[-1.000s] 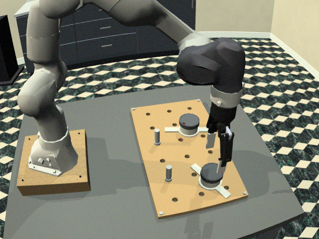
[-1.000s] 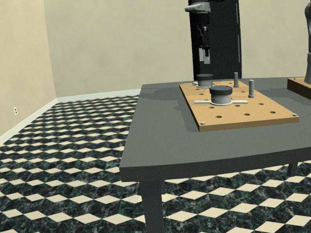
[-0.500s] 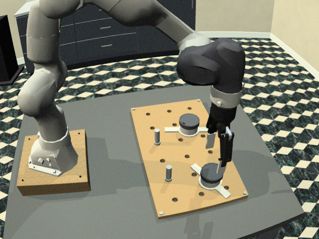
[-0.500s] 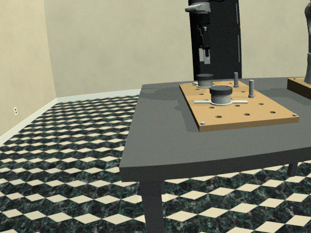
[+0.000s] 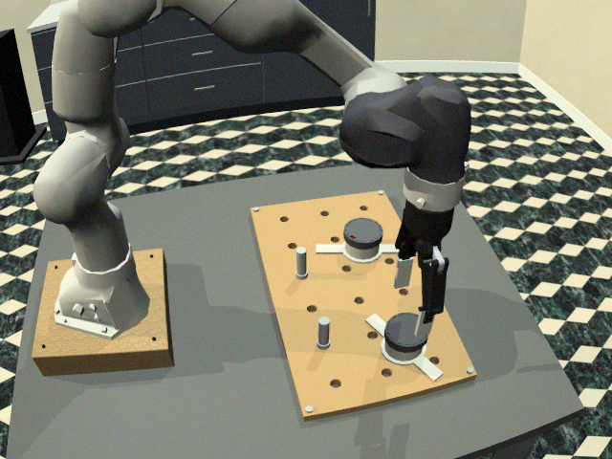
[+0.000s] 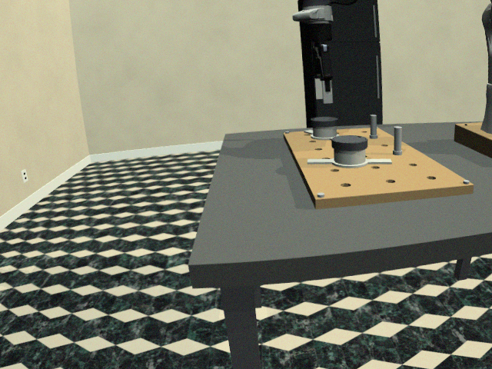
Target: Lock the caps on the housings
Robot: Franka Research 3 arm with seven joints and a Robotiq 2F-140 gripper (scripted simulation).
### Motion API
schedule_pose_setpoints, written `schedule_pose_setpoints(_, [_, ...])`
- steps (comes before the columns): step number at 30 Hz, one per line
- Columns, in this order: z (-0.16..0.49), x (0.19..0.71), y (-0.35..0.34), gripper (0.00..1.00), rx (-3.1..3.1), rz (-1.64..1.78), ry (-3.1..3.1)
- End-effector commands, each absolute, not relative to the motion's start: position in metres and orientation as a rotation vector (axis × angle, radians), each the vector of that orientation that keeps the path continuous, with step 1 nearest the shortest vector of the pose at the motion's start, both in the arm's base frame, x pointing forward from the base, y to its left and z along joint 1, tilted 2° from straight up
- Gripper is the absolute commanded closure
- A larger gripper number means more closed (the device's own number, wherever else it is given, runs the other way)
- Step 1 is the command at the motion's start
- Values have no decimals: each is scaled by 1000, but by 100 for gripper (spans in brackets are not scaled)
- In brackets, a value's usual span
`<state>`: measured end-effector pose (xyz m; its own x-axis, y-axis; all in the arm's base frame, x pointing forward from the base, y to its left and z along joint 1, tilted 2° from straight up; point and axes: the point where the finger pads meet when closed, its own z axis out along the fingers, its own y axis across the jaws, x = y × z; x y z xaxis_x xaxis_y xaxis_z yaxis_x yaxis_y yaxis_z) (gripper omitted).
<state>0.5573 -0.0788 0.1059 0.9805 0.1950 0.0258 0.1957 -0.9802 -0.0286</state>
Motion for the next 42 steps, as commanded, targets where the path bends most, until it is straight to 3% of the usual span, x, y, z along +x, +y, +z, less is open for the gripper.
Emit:
schedule_pose_setpoints(1, [102, 558, -78, 22, -3092, -41, -309])
schedule_pose_setpoints(42, [56, 560, -76, 22, -3092, -41, -309])
